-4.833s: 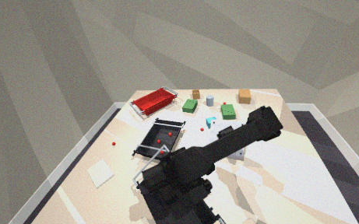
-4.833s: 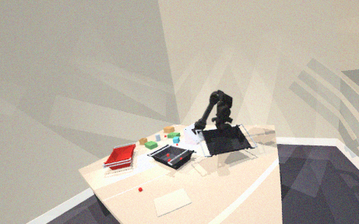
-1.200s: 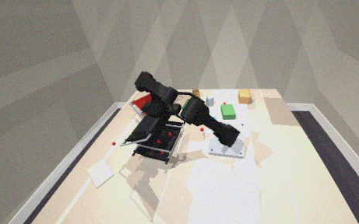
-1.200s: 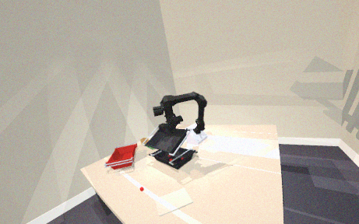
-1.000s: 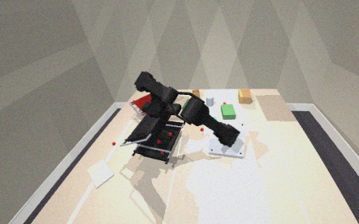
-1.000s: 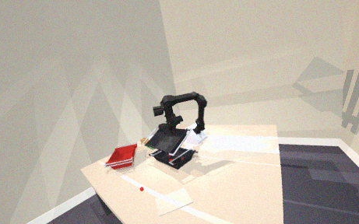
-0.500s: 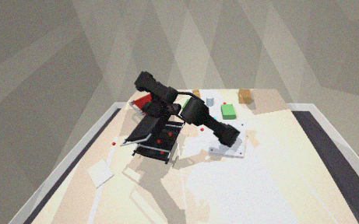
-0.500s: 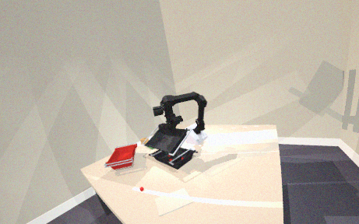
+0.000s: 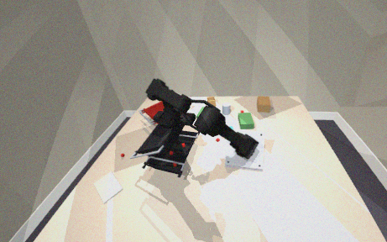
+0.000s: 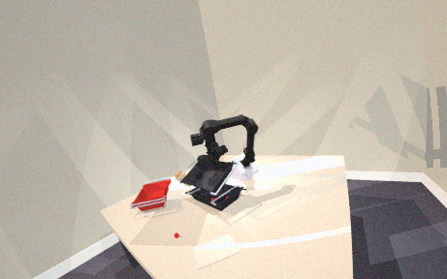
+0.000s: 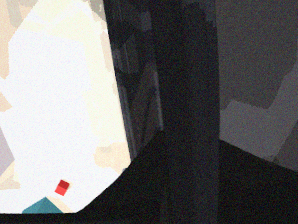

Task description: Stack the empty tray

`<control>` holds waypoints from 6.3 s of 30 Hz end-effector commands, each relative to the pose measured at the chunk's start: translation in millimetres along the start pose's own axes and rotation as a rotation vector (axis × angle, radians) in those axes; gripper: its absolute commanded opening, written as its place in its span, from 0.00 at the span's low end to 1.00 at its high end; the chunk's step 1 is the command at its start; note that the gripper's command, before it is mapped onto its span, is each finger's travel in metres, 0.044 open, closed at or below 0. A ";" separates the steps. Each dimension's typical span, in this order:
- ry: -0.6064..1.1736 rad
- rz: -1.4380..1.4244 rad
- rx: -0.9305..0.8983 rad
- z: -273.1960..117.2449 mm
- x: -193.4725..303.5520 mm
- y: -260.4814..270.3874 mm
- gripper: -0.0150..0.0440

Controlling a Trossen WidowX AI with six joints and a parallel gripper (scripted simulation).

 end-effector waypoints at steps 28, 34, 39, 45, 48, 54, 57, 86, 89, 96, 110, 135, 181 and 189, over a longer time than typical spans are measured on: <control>-0.008 0.000 0.017 35.1 1.7 3.9 0.25; -0.008 0.000 0.017 38.7 2.8 7.4 0.25; -0.008 0.000 0.017 43.5 3.9 10.8 0.25; -0.008 0.000 0.016 46.4 4.5 12.9 0.25; -0.008 0.000 0.016 47.6 4.7 13.5 0.25; -0.009 0.000 0.016 53.5 5.6 16.8 0.25; -0.009 0.000 0.016 54.3 5.7 17.3 0.25; -0.009 0.000 0.016 65.7 7.1 22.4 0.25; -0.009 0.001 0.016 69.4 7.6 23.9 0.25; -0.009 0.001 0.016 71.0 7.7 24.6 0.25; -0.009 0.001 0.016 74.6 8.1 25.7 0.25; -0.010 0.001 0.016 87.7 9.1 29.6 0.25; -0.010 0.001 0.016 88.8 9.2 29.9 0.25; -0.010 0.001 0.016 88.8 9.2 29.9 0.25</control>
Point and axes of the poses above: the point midway between the two fingers, 35 mm back from their tips, its own z axis out along the fingers, its own y axis across the jaws, x = y × z, the point moved 10 cm from there along -z, back along the fingers, and after that the axes turned 15 degrees about z, right-handed, at the moved point
